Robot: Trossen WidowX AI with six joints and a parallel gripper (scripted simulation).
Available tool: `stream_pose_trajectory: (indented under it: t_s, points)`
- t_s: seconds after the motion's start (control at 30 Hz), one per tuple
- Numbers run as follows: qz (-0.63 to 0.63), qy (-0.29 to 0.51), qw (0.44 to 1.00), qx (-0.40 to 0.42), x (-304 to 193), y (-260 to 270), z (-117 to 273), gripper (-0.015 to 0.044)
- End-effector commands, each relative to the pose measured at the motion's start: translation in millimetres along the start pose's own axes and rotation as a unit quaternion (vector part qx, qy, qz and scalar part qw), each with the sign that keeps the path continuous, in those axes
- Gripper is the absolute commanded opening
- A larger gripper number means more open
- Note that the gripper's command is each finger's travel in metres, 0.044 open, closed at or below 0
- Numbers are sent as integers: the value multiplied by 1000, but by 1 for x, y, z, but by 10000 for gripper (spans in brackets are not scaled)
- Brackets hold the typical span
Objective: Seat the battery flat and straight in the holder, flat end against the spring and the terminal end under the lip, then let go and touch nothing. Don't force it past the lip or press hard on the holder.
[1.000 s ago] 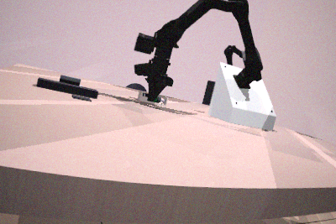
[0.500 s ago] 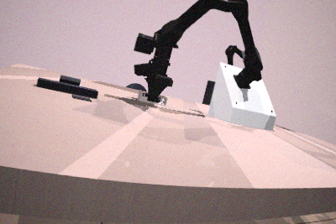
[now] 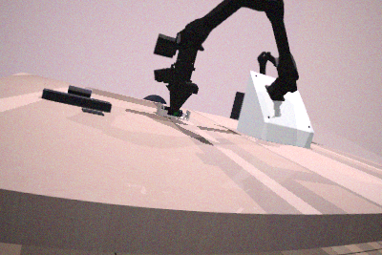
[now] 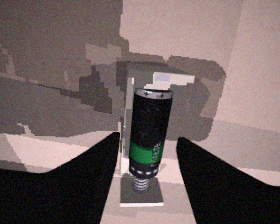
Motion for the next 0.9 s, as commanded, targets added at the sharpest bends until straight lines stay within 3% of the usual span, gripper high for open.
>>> stream_pose_trajectory:
  t_s: [0.0, 0.23, 0.87]
  points:
    - [1, -1, 1000, -3, 1, -2, 15, 262]
    - [3, -2, 1000, -6, -2, -6, 77, 440]
    - [3, -2, 1000, -6, -6, -6, 77, 440]
Point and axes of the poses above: the point midway between the two fingers, 35 mm back from their tips, its own z axis back along the fingers, its own y axis across the jaws, x = y × z, the point moved 1 cm from there along z, back along the fingers, and after that the axes turned 9 degrees about z, right-handed, at the moved point
